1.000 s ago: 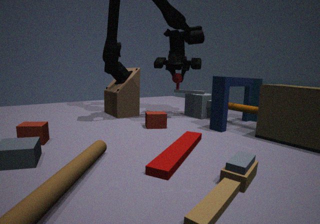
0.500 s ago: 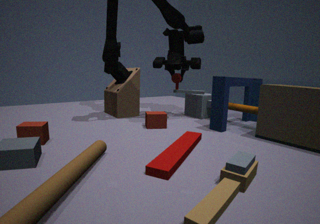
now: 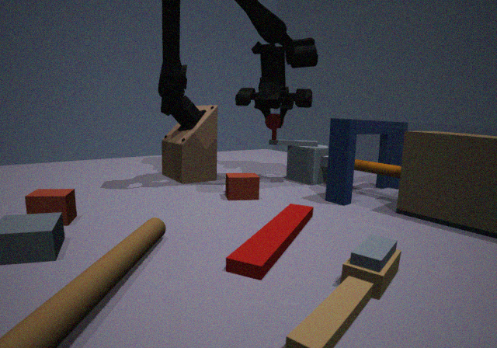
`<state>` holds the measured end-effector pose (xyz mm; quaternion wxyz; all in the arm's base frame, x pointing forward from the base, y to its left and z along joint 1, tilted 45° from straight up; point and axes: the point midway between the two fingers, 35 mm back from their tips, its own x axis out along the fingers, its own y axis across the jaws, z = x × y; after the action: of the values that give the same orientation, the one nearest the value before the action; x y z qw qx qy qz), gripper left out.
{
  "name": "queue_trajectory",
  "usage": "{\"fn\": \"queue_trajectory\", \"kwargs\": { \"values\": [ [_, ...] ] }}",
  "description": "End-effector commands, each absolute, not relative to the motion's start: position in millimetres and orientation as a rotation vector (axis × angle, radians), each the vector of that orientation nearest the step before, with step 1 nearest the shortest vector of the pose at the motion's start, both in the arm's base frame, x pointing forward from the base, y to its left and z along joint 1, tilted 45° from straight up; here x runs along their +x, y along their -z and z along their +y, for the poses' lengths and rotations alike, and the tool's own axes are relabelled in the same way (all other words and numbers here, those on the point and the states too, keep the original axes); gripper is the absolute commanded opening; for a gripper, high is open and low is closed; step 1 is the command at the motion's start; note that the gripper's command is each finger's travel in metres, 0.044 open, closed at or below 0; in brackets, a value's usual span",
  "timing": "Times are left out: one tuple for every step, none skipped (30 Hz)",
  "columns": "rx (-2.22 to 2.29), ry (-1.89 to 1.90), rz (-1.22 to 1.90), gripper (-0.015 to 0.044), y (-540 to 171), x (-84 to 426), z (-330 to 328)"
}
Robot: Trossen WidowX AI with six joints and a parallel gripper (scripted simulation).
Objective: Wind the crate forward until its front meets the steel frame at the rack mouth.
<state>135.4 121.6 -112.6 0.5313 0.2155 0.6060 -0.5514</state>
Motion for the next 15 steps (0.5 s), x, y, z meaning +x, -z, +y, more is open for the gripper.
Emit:
{"fn": "queue_trajectory", "kwargs": {
  "values": [
    [0.506,1.319,1.425,0.0000,109.7,142.6,112.8],
    [0.506,1.319,1.425,0.0000,109.3,143.3,112.1],
    [0.506,1.319,1.425,0.0000,108.5,144.6,111.1],
    [0.506,1.319,1.425,0.0000,108.1,145.4,110.5],
    [0.506,1.319,1.425,0.0000,107.4,146.7,109.5],
    [0.506,1.319,1.425,0.0000,107.0,147.5,108.9],
    [0.506,1.319,1.424,0.0000,106.3,148.8,107.9],
    [0.506,1.319,1.424,0.0000,105.9,149.6,107.3],
    [0.506,1.319,1.424,0.0000,105.2,151.0,106.4],
    [0.506,1.319,1.424,0.0000,104.8,151.8,105.8],
    [0.506,1.319,1.424,0.0000,104.2,153.2,104.9],
    [0.506,1.319,1.424,0.0000,103.9,154.1,104.3],
    [0.506,1.319,1.424,0.0000,103.3,155.5,103.4],
    [0.506,1.319,1.424,0.0000,102.9,156.4,102.8],
    [0.506,1.319,1.424,0.0000,102.4,157.8,102.0]
  ]
}}
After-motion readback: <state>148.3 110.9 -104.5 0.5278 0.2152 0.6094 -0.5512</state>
